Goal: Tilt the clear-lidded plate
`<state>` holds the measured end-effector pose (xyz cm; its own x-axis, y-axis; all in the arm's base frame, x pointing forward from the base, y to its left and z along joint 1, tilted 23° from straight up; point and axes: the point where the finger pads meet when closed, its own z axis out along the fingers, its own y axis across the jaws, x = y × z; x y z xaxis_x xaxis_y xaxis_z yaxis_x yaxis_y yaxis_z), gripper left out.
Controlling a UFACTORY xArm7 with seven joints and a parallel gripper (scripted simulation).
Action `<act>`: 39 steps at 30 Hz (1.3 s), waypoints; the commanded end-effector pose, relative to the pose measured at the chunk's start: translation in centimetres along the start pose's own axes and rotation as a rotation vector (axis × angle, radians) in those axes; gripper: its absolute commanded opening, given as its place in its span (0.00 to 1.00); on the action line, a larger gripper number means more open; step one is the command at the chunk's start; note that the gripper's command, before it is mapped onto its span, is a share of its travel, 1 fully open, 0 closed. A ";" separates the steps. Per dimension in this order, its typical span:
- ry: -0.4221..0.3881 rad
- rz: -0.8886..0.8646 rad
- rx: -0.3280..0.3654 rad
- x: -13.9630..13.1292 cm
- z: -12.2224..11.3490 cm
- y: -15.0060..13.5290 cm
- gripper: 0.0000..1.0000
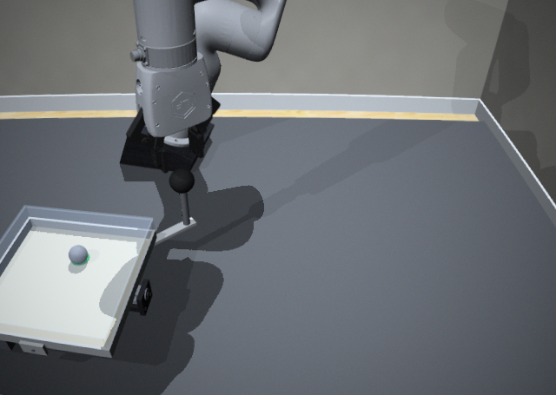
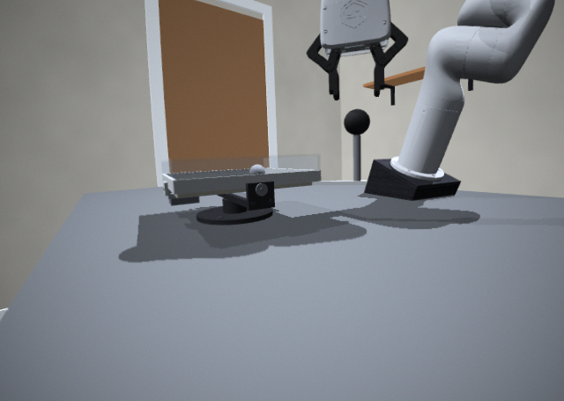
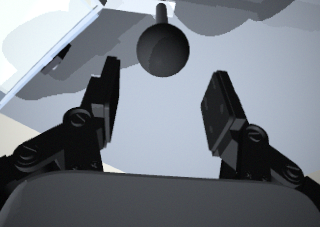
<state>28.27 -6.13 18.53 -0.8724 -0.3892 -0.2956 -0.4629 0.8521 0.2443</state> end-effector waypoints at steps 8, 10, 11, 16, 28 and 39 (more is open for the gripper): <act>-0.002 0.000 0.002 -0.1 -0.3 -0.1 1.00; -0.002 0.000 0.002 -0.1 -0.3 -0.1 1.00; -0.002 0.000 0.002 -0.1 -0.3 -0.1 1.00; -0.002 0.000 0.002 -0.1 -0.3 -0.1 1.00; -0.002 0.000 0.002 -0.1 -0.3 -0.1 1.00; -0.002 0.000 0.002 -0.1 -0.3 -0.1 1.00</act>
<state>28.24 -6.18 18.66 -0.8727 -0.3890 -0.2950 -0.4625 0.8522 0.2447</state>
